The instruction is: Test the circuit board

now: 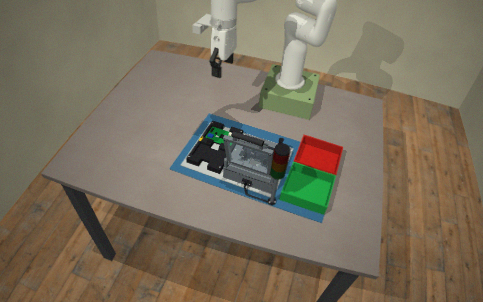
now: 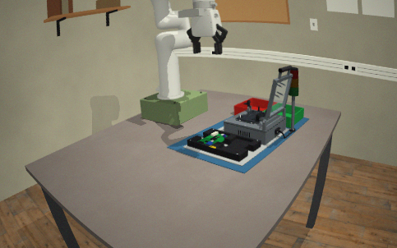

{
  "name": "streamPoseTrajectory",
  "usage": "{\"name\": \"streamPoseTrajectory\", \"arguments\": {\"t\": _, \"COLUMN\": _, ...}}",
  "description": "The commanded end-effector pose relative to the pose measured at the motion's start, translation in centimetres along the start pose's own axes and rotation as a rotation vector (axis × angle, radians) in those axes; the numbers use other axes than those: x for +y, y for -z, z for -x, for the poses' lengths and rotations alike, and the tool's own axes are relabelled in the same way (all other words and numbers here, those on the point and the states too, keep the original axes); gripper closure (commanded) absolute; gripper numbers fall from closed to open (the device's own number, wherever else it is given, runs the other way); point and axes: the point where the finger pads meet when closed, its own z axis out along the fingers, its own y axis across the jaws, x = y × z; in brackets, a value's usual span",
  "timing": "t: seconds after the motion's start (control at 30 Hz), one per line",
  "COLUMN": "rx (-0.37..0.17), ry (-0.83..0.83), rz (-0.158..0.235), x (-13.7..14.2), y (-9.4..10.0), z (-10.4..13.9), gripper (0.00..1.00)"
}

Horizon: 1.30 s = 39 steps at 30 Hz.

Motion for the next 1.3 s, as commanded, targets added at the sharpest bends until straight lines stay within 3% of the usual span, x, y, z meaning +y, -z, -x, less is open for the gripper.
{"name": "streamPoseTrajectory", "arguments": {"t": 0.0, "rx": 0.002, "ry": 0.000, "rz": -0.004, "x": -0.1, "y": 0.2, "z": 0.0, "gripper": 0.00}}
{"name": "streamPoseTrajectory", "arguments": {"t": 0.33, "rx": 0.002, "ry": 0.000, "rz": -0.004, "x": -0.1, "y": -0.2, "z": 0.0, "gripper": 0.00}}
{"name": "streamPoseTrajectory", "arguments": {"t": 0.53, "rx": 0.002, "ry": 0.000, "rz": -0.004, "x": -0.1, "y": -1.9, "z": 0.0, "gripper": 0.00}}
{"name": "streamPoseTrajectory", "arguments": {"t": 0.8, "rx": 0.002, "ry": 0.000, "rz": -0.004, "x": -0.1, "y": -6.9, "z": 0.0, "gripper": 0.00}}
{"name": "streamPoseTrajectory", "arguments": {"t": 0.87, "rx": 0.002, "ry": 0.000, "rz": -0.004, "x": -0.1, "y": -6.9, "z": 0.0, "gripper": 0.00}}
{"name": "streamPoseTrajectory", "arguments": {"t": 1.27, "rx": 0.002, "ry": 0.000, "rz": -0.004, "x": -0.2, "y": -16.9, "z": 0.0, "gripper": 0.00}}
